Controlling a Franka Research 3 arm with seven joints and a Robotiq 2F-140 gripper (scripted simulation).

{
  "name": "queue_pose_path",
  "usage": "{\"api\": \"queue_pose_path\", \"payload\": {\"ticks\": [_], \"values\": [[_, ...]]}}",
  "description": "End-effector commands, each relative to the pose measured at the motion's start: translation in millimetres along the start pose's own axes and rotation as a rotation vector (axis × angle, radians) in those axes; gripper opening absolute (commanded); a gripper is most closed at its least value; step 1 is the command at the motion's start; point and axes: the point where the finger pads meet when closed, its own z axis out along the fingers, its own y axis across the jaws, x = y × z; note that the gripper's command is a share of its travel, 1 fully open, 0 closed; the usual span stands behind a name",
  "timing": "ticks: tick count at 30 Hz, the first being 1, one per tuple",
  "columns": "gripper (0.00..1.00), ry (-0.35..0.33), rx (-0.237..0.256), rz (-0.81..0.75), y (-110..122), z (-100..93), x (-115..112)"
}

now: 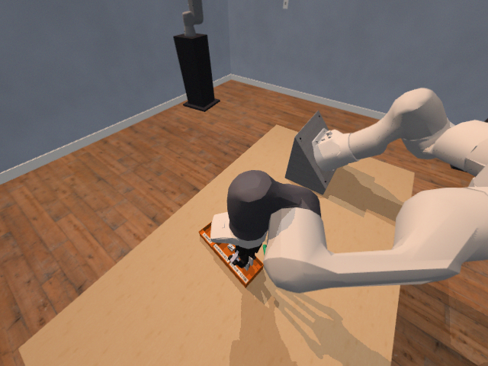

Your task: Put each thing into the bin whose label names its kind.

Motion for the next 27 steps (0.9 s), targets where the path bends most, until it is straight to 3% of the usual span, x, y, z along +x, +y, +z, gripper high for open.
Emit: {"api": "queue_pose_path", "payload": {"ticks": [1, 5, 6, 27], "values": [[0.07, 0.0, 0.005, 0.004, -1.7, 0.5, 0.8], [0.07, 0.0, 0.005, 0.004, -1.7, 0.5, 1.0], [0.19, 0.0, 0.005, 0.004, -1.7, 0.5, 1.0], [0.19, 0.0, 0.005, 0.004, -1.7, -4.8, 1.0]]}}
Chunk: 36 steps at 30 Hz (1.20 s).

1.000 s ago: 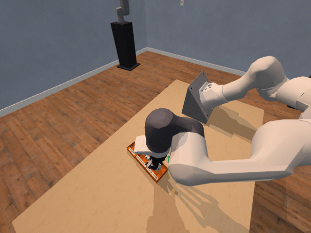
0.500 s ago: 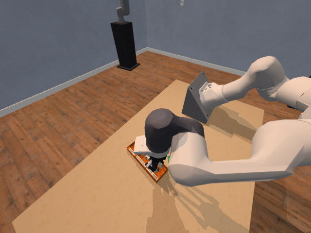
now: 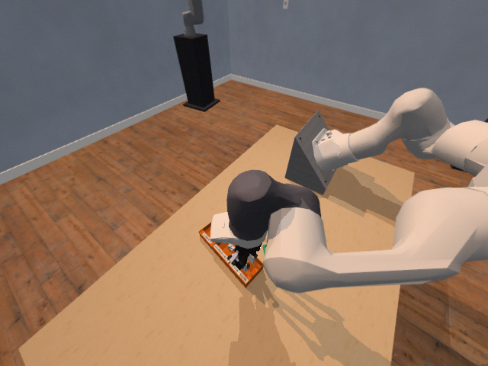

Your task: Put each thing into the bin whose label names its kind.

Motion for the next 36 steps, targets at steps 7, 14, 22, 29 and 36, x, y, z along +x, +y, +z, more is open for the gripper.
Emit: {"api": "queue_pose_path", "payload": {"ticks": [7, 14, 22, 29, 36], "values": [[0.19, -0.001, 0.003, 0.004, -1, -10.9, 1], [0.19, -0.001, 0.003, 0.004, -1, -20.2, 1], [0.19, -0.001, 0.003, 0.004, -1, -33.9, 1], [0.19, -0.001, 0.003, 0.004, -1, -50.3, 1], [0.19, -0.001, 0.003, 0.004, -1, -50.3, 1]]}}
